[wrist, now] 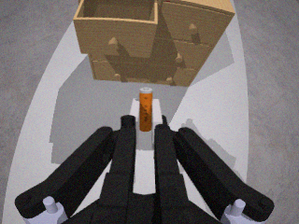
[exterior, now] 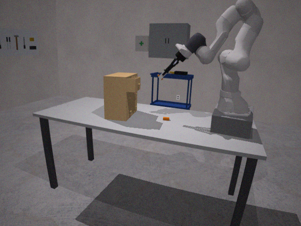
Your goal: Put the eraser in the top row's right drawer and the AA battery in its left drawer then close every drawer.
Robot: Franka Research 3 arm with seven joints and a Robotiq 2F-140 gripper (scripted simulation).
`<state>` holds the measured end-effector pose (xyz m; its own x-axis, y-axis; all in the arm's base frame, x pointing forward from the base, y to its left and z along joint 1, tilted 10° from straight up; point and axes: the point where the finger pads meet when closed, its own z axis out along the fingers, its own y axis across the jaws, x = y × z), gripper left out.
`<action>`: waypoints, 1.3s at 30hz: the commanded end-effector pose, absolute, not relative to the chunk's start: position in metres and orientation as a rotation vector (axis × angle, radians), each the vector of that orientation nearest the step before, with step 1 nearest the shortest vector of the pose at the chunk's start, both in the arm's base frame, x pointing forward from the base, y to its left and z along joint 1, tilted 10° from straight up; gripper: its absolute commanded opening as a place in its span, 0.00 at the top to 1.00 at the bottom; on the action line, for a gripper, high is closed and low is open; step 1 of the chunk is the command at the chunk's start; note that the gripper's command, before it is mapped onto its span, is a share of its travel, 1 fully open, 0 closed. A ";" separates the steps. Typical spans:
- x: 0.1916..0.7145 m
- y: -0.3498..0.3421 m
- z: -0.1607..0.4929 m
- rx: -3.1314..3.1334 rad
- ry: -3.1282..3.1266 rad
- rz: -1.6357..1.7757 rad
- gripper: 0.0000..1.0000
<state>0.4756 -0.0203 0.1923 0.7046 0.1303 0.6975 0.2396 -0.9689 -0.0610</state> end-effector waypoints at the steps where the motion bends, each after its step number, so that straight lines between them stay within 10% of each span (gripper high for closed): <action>1: 0.483 0.003 0.223 -2.591 -0.203 -1.245 0.94; 39: 0.479 0.002 0.220 -2.463 -0.168 -1.464 0.94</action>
<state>0.4786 0.0012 0.2183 0.4901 -0.0436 0.8706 0.2300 -0.9569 -0.1774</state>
